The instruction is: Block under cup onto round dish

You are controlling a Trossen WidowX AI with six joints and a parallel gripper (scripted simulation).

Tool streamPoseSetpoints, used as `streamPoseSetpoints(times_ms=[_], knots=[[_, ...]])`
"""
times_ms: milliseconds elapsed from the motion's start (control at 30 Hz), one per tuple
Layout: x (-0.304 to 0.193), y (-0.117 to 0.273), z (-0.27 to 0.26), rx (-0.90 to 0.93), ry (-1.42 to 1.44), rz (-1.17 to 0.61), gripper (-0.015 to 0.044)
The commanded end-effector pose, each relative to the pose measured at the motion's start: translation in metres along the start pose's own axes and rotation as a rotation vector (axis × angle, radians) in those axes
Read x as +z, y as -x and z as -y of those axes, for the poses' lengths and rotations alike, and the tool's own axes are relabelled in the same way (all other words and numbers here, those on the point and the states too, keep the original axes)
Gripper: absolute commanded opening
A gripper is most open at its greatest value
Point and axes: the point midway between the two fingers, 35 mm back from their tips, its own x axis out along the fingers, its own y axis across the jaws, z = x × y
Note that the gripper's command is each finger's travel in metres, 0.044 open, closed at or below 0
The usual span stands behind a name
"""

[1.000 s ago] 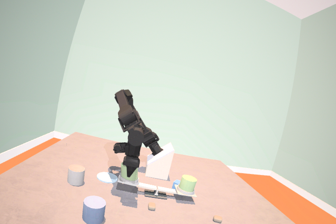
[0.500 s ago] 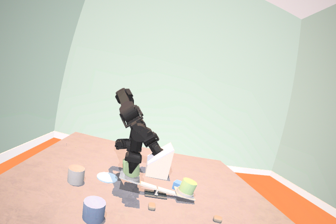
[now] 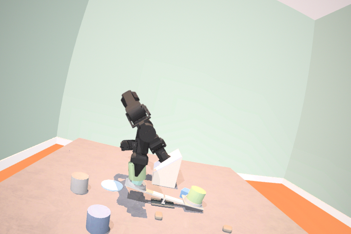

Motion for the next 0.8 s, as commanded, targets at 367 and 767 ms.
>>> streamPoseSetpoints(times_ms=[367, 767], knots=[[0.001, 0.021, 0.001, 0.009, -0.006, 0.004, 0.0000], [0.002, 0.036, 0.003, 0.008, -0.006, 0.006, 0.0000]])
